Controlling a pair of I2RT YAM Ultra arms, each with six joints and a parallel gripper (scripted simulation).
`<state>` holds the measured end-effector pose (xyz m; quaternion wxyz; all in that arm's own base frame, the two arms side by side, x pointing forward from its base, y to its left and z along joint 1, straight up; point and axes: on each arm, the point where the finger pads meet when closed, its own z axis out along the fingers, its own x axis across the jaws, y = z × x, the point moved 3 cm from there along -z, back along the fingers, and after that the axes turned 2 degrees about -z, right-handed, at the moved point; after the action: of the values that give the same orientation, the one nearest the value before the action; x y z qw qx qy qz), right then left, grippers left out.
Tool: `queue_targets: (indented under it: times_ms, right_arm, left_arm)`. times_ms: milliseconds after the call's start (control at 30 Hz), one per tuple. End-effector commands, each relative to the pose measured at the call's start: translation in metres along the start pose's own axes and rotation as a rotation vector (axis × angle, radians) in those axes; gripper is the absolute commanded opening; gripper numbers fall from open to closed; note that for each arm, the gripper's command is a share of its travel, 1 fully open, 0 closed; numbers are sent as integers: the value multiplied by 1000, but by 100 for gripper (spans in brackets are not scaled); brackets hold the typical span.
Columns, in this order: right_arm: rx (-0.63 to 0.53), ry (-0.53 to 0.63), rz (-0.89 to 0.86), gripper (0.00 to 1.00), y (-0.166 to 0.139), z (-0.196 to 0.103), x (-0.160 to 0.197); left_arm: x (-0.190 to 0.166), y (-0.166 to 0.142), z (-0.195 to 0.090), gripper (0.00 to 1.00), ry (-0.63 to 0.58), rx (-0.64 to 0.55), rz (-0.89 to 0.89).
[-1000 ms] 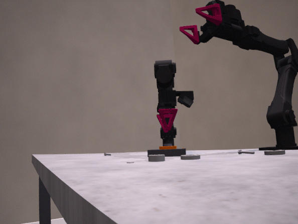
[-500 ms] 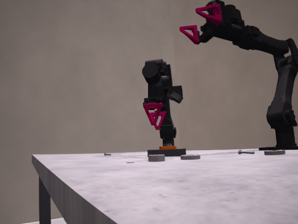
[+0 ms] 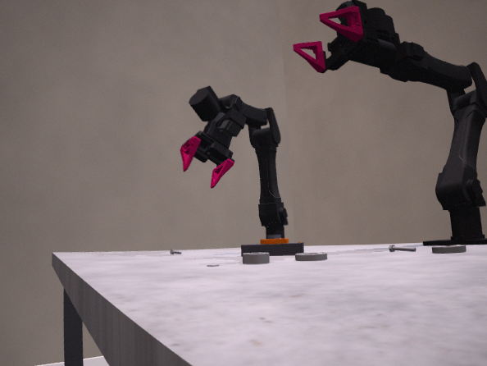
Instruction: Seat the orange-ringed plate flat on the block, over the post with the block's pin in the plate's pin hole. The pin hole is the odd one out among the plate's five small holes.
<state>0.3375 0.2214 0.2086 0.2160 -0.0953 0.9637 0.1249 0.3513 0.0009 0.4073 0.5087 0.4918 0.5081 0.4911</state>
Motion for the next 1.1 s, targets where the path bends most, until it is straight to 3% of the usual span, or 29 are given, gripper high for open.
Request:
queue_targets:
  times_ms: [0, 133, 167, 233, 333, 600, 700, 733, 800, 1067]
  right_arm:
    - [-82, -183, 208, 79, 4, -27, -21]
    - [-86, -229, 295, 79, -14, -32, -40]
    - [-118, -302, 384, 79, -20, -46, -39]
    - [-137, -360, 452, 79, -34, -68, -58]
    - [-156, -421, 574, 79, -58, -77, -68]
    - [-290, -686, 859, 79, -99, -161, -93]
    - [-306, -716, 895, 79, -107, -167, -98]
    - [-382, -809, 955, 79, -105, -193, -100]
    - [-419, -871, 1003, 79, -122, -224, -103]
    - [-645, -1128, 1181, 79, -146, -312, -93]
  left_arm:
    - [-2, 12, -2, 100, -1, -19, -6]
    - [-2, 11, -1, 100, 0, -16, -6]
    - [-1, 6, -1, 100, 0, -12, -4]
    - [-3, 12, -1, 100, -2, -18, -6]
    - [-3, 13, 0, 100, -2, -21, -6]
    - [-4, 13, 2, 100, -5, -24, -7]
    - [-4, 13, 3, 100, -5, -24, -7]
    - [-1, 11, 0, 100, -1, -24, -4]
    - [-2, 18, -1, 100, -3, -40, -6]
    - [4, 3, -5, 100, 15, -5, -7]
